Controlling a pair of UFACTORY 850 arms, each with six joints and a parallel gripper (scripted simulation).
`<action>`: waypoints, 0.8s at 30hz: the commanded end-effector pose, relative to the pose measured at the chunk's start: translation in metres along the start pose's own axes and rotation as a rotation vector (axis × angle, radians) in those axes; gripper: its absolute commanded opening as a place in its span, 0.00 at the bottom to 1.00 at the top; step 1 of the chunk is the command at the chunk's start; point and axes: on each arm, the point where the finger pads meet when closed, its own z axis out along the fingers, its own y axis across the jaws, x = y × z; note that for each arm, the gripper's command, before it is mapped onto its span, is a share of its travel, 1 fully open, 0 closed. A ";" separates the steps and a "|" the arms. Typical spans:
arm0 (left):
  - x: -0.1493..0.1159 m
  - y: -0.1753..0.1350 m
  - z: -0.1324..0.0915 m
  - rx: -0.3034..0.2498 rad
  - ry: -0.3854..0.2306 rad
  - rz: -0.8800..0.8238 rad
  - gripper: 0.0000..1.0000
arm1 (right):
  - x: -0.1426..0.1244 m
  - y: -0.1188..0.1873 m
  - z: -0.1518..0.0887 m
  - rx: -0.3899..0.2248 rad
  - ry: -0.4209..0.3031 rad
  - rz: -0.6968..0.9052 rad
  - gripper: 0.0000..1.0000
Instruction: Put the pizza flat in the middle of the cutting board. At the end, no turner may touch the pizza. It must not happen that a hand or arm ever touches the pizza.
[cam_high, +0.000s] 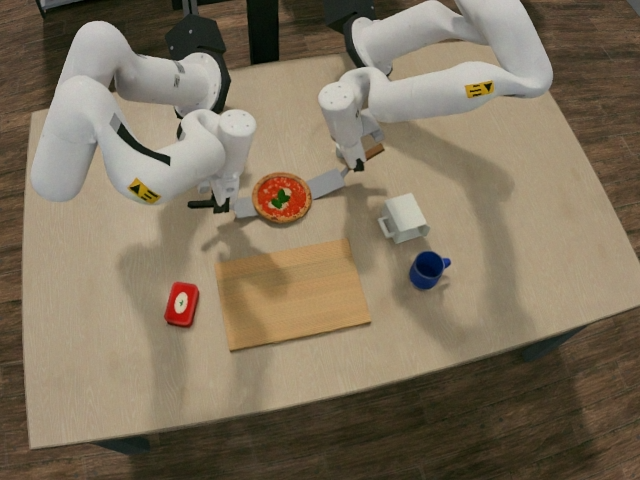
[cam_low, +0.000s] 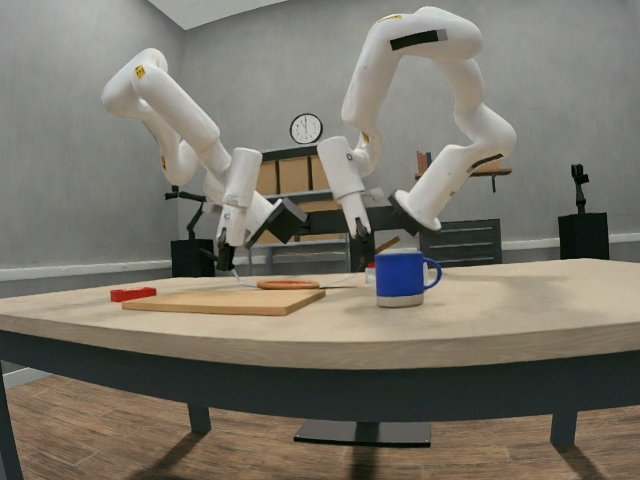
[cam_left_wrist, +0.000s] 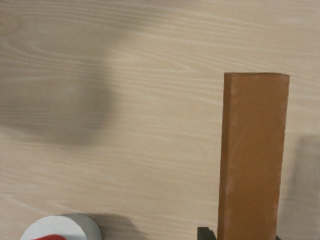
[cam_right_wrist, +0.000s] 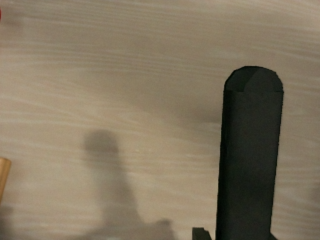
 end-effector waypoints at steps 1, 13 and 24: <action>0.000 0.000 -0.001 -0.001 -0.001 -0.001 0.08 | -0.006 0.000 -0.002 0.001 0.000 0.000 0.08; 0.000 0.000 -0.001 -0.001 -0.001 -0.001 0.08 | -0.018 0.000 -0.005 0.001 0.000 0.000 0.08; 0.000 0.000 -0.001 -0.001 -0.001 -0.001 0.08 | -0.027 0.000 -0.007 0.001 0.000 0.000 0.08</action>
